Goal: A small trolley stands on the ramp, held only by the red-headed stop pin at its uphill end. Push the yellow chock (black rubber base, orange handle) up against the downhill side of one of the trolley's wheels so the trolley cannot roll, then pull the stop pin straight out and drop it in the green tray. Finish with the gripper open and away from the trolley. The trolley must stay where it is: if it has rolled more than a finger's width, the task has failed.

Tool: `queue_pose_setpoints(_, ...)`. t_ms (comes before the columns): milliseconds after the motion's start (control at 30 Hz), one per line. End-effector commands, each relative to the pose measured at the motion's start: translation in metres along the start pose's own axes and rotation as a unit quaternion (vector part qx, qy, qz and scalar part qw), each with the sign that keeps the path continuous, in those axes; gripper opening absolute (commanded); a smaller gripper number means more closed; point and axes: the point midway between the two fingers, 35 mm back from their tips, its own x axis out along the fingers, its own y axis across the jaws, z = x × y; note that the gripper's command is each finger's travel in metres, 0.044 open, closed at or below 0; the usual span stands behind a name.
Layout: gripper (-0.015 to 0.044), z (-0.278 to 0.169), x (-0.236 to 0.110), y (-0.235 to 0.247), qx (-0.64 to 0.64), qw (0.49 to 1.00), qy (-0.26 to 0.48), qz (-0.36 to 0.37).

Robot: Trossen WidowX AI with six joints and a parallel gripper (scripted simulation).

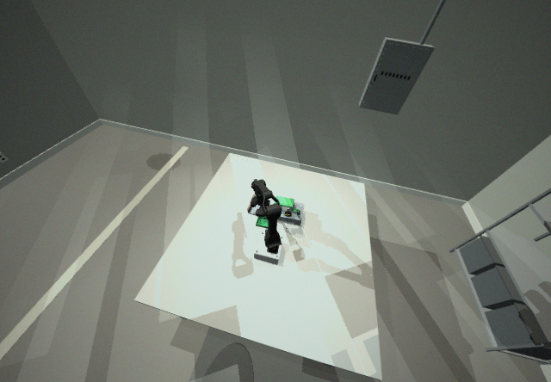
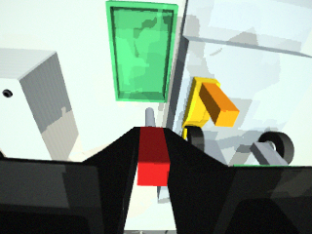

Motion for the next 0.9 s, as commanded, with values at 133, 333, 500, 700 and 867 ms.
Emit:
queue_pose_setpoints(133, 0.0000, 0.0022, -0.0029, -0.0011, -0.077, 0.997, -0.018, -0.008)
queue_pose_setpoints(333, 0.0000, 0.0010, -0.0026, -0.0007, -0.168, 0.985, -0.033, -0.017)
queue_pose_setpoints(500, 0.0000, -0.0001, -0.0023, -0.0005, -0.241, 0.969, -0.045, -0.024)
queue_pose_setpoints(700, 0.0000, -0.0013, -0.0020, -0.0004, -0.328, 0.942, -0.058, -0.034)
queue_pose_setpoints(867, 0.0000, -0.0023, -0.0017, -0.0005, -0.398, 0.914, -0.068, -0.042)
